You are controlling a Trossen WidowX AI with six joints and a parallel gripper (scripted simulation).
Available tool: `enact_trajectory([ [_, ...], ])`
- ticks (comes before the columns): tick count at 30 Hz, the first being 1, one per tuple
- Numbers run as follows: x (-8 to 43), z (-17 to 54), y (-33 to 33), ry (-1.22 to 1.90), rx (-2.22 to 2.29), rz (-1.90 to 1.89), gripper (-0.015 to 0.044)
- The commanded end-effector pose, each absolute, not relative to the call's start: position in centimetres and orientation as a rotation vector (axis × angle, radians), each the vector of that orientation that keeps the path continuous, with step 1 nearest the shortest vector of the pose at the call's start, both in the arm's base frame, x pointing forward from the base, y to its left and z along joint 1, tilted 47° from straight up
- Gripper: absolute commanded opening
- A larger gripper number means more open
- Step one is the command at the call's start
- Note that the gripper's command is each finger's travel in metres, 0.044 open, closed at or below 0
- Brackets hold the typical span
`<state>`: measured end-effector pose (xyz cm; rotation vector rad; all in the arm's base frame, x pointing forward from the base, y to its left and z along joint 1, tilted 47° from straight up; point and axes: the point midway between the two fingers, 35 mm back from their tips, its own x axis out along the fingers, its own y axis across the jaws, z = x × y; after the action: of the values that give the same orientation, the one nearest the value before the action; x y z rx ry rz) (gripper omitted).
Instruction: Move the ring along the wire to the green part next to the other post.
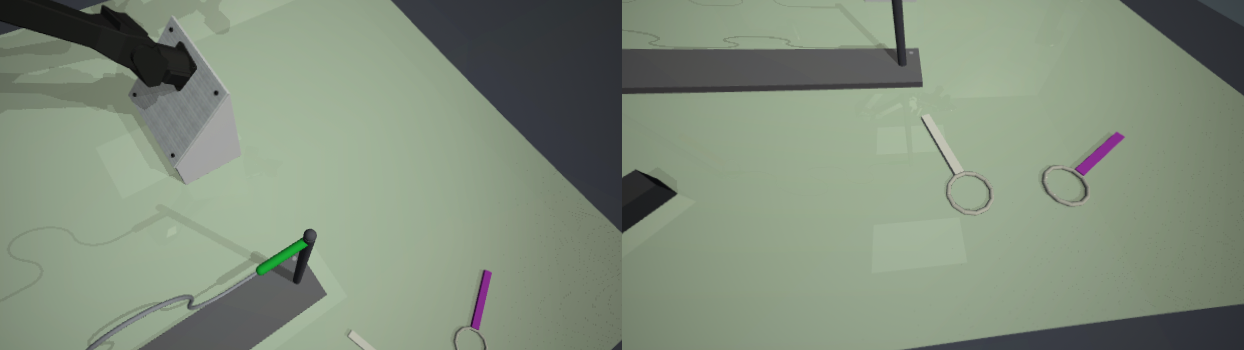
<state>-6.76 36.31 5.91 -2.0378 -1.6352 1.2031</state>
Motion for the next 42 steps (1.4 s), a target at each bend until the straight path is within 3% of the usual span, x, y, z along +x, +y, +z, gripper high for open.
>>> enact_trajectory([
  [1,-3.6,8.1,38.3,-1.515,-1.989,1.181,0.0160],
  [21,14.2,17.6,40.0,-1.079,-1.815,0.981,0.0160],
  [42,31.2,29.2,29.8,-0.793,-1.662,0.650,0.0160],
])
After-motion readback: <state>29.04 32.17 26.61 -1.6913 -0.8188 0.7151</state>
